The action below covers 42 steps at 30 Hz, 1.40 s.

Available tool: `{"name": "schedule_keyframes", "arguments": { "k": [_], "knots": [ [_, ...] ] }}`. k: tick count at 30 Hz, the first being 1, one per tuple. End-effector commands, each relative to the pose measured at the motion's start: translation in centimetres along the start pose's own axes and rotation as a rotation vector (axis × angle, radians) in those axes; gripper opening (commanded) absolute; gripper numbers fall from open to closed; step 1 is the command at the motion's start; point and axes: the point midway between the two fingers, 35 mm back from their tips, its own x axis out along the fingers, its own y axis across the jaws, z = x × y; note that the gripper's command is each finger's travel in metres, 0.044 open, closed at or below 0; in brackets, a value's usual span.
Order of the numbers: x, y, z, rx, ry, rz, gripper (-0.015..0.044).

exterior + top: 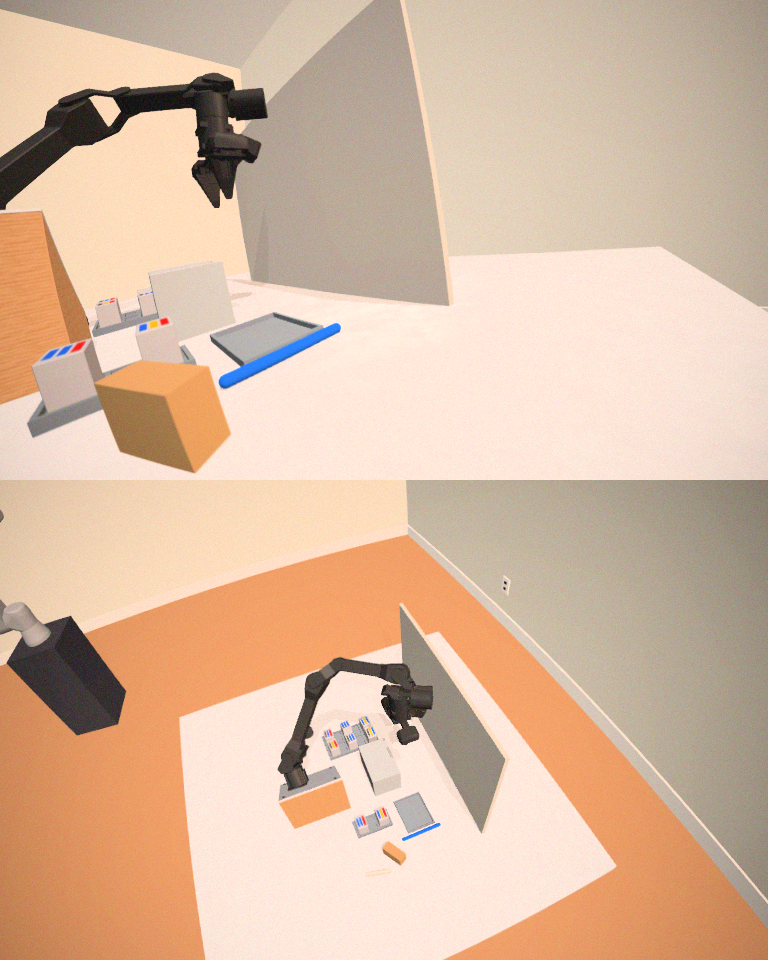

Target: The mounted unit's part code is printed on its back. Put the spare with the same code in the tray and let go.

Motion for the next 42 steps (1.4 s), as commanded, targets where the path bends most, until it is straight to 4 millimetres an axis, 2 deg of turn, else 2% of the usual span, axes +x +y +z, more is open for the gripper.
{"name": "schedule_keyframes", "arguments": {
  "k": [1, 10, 12, 16, 21, 25, 38, 42],
  "knots": [
    [0.0, 0.1, -0.1, -0.005, 0.009, -0.003, 0.044],
    [0.1, 0.4, -0.1, -0.029, 0.009, -0.004, 0.044],
    [0.8, 2.7, -0.3, -0.22, 0.01, -0.01, 0.044],
    [3.1, 9.1, -1.9, -0.8, 0.013, -0.013, 0.044],
    [5.0, 13.9, -4.3, -1.284, 0.01, -0.001, 0.044],
    [6.1, 16.7, -6.3, -1.598, 0.002, 0.014, 0.044],
    [6.2, 16.8, -6.4, -1.613, 0.001, 0.015, 0.044],
    [8.0, 16.6, -6.6, -1.613, 0.001, 0.015, 0.0335]
  ]
}}
